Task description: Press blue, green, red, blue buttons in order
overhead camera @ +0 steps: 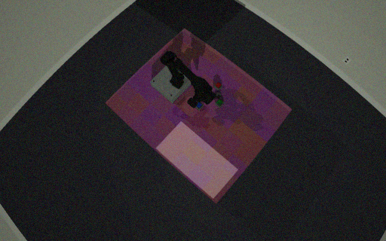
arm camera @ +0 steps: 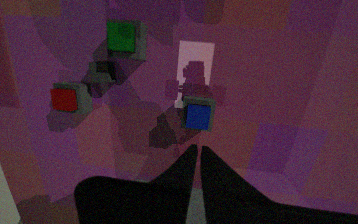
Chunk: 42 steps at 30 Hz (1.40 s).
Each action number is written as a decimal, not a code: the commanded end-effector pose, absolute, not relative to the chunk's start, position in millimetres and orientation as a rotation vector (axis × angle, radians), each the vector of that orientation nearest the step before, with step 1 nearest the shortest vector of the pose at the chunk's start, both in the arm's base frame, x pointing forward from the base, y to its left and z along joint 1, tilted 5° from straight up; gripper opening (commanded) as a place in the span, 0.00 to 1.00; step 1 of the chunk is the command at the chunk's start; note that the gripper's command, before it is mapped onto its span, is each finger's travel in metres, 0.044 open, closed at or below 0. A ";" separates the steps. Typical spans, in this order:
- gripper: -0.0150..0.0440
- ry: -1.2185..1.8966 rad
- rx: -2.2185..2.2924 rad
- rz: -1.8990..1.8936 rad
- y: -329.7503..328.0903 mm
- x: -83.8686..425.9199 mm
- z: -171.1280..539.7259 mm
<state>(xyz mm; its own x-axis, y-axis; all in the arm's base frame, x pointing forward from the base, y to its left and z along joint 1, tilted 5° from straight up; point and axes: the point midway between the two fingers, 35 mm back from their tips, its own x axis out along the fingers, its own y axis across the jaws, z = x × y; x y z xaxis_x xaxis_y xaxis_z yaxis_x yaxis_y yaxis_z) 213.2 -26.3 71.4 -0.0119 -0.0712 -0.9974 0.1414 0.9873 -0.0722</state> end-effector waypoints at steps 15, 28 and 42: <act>0.29 1.579 0.041 -0.159 -34.0 209.2 -0.5; 0.29 1.579 0.041 -0.159 -35.6 208.4 -21.7; 0.29 1.579 0.041 -0.159 -35.8 207.9 -25.7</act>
